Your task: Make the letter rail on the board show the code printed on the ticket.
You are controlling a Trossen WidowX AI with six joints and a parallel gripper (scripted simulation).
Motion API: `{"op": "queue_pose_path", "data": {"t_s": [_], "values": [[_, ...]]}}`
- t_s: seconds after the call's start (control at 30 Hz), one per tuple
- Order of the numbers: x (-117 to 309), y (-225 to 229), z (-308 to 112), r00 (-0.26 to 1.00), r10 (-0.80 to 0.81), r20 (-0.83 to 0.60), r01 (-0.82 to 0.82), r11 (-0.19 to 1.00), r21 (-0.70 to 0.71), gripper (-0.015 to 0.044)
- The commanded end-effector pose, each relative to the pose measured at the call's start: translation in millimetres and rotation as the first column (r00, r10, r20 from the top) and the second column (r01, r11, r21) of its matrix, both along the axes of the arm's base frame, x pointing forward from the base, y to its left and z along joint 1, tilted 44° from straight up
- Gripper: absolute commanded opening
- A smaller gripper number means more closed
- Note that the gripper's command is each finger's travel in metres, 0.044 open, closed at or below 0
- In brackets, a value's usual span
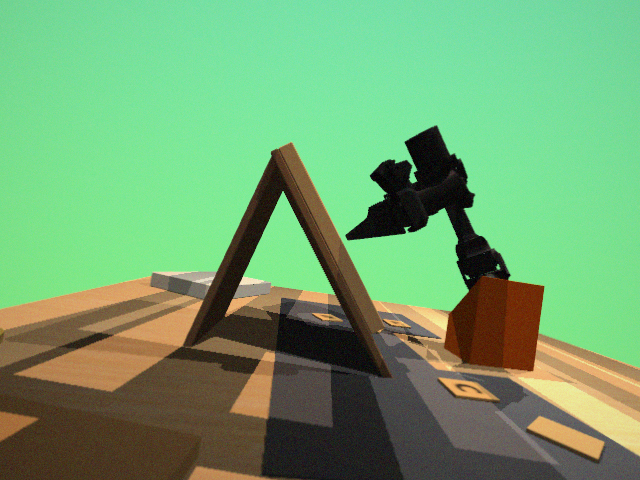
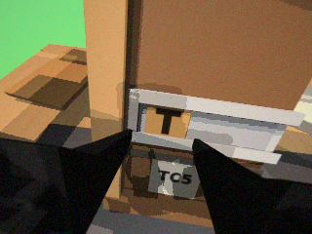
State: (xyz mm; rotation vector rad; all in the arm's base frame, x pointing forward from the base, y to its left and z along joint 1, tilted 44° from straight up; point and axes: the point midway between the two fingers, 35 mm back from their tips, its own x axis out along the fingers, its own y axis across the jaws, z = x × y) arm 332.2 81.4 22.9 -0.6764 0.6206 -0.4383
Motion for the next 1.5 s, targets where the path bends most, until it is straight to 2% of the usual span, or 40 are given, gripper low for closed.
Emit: {"op": "queue_pose_path", "data": {"t_s": [0.0,0.97,1.33,1.47], "values": [[-0.1,0.8,3.2,1.0,-0.005,0.011,0.005,1.0,0.004,0.0295],[-0.2,1.8,6.8,1.0,-0.005,0.011,0.005,1.0,0.004,0.0295],[-1.8,1.0,4.4,1.0,0.001,-0.001,-0.001,1.0,0.0,0.0006],[-1.8,1.0,4.4,1.0,0.001,-0.001,-0.001,1.0,0.0,0.0]]}}
